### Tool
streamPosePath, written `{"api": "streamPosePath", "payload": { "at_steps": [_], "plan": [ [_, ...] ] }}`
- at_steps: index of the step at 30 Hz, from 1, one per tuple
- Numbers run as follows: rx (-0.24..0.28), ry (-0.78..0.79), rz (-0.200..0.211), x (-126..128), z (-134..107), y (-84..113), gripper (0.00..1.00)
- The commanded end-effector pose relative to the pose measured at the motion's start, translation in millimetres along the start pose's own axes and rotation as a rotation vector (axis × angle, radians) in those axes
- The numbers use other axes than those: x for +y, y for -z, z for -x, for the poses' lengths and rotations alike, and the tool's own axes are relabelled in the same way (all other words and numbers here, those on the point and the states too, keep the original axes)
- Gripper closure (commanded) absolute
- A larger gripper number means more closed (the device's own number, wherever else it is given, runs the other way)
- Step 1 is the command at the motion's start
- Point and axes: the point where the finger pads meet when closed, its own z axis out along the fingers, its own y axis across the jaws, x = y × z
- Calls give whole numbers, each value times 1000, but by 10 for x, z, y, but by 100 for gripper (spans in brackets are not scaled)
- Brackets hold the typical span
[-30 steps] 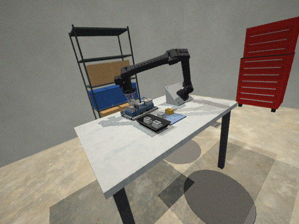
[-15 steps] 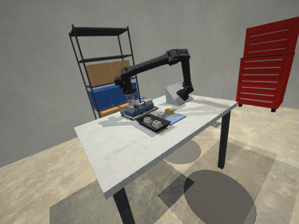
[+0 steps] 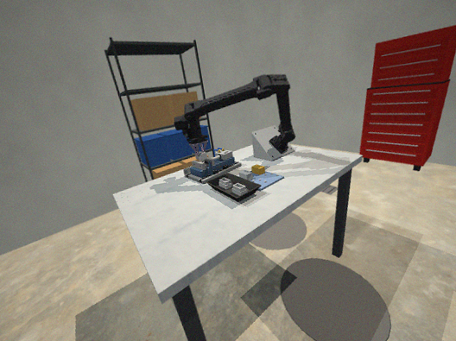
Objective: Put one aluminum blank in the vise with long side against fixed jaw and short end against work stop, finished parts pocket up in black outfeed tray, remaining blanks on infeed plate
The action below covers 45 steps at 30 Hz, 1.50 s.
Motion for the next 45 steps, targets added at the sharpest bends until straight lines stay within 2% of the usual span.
{"api": "streamPosePath", "payload": {
  "at_steps": [1,30,45],
  "plan": [
    [-22,2,42,82,91,183,100],
    [-23,2,43,84,94,185,100],
    [-14,-5,31,51,74,97,100]
  ]
}}
